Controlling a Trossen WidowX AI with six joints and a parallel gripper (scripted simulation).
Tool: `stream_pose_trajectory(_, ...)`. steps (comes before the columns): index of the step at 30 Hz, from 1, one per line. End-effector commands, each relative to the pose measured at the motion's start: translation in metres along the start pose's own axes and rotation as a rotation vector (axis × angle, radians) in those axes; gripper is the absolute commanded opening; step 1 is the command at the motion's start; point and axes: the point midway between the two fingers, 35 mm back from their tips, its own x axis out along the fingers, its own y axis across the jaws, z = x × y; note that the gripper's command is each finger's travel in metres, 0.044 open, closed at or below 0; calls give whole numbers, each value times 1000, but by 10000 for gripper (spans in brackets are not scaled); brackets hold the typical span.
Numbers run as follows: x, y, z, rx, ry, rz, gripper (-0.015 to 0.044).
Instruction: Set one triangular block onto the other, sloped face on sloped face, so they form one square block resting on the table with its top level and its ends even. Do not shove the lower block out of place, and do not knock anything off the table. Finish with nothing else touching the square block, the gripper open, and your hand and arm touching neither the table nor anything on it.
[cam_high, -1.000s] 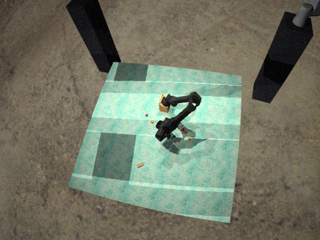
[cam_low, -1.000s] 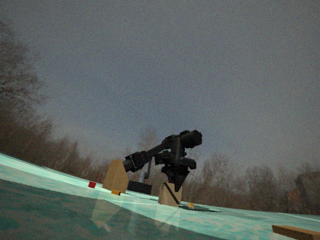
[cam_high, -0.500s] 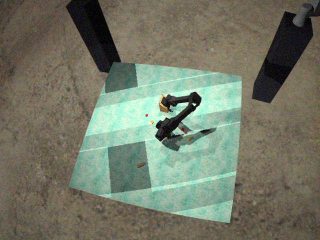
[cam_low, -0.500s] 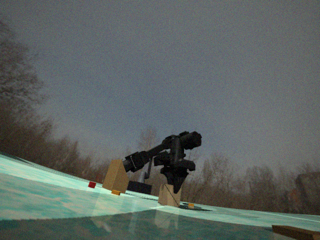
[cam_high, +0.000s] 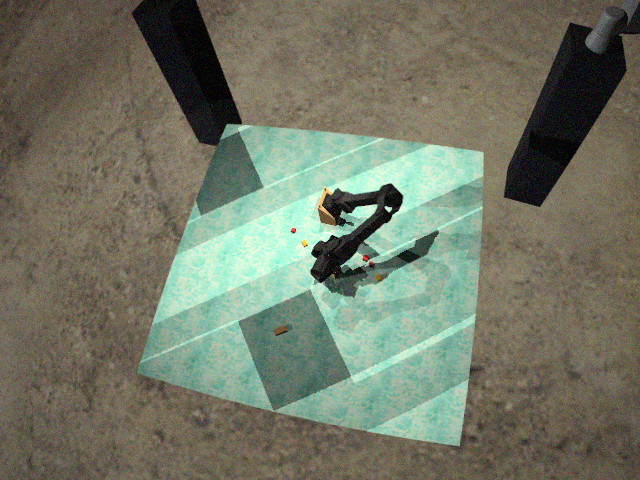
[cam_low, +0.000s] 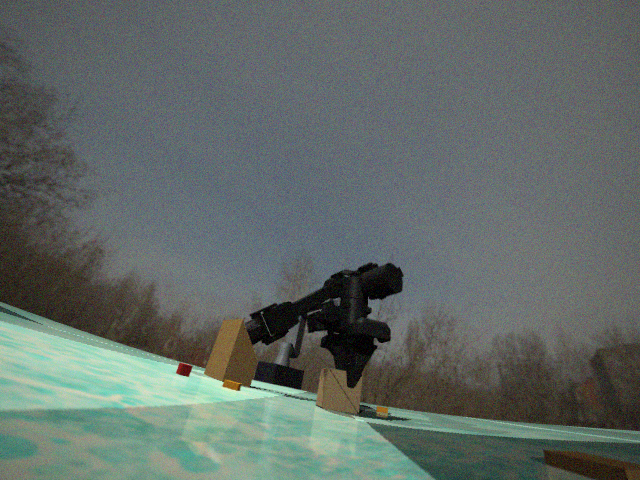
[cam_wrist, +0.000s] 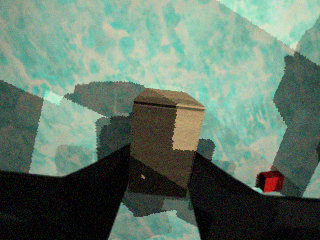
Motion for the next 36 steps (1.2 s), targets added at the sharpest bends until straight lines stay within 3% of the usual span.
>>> stream_pose_trajectory(1, 1, 0, 0, 5, 4, -2, 0)
stream_pose_trajectory(18, 1, 0, 0, 5, 6, -2, 0)
stream_pose_trajectory(34, 1, 0, 0, 0, 1, 0, 420)
stream_pose_trajectory(36, 1, 0, 0, 0, 1, 0, 440)
